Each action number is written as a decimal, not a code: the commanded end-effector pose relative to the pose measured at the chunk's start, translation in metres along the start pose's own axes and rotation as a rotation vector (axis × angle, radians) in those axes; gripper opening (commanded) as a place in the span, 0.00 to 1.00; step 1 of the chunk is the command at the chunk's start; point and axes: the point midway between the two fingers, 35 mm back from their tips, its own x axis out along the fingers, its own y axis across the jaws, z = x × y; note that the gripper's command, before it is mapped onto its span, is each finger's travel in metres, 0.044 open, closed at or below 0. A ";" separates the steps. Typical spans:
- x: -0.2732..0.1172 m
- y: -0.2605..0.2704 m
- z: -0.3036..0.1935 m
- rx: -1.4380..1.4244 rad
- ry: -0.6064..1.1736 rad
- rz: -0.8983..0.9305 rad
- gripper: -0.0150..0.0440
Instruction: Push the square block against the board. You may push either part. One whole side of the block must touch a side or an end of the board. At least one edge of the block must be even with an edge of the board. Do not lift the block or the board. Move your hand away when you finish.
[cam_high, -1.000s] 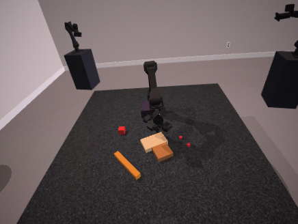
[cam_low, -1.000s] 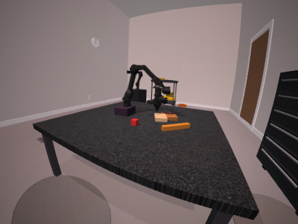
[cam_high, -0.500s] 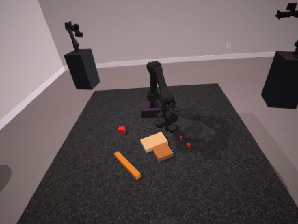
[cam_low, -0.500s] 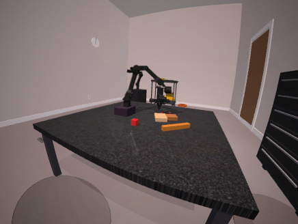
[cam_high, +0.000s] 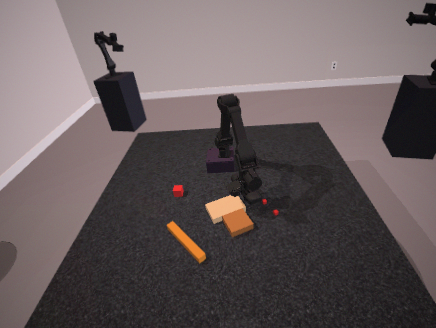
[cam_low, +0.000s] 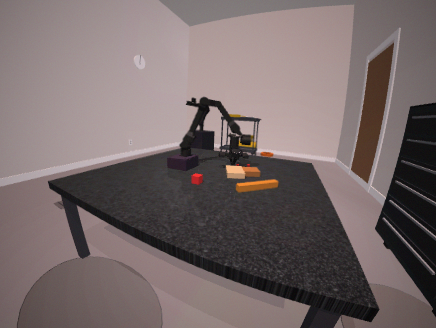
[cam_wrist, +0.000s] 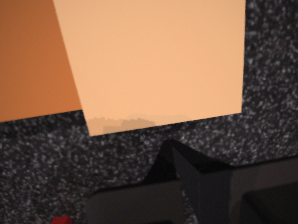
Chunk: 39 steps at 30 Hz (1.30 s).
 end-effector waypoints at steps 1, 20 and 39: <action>0.005 0.002 0.000 0.008 0.003 0.011 0.25; 0.005 0.002 0.017 0.008 0.001 0.011 0.25; 0.005 0.002 0.035 0.008 0.000 0.011 0.25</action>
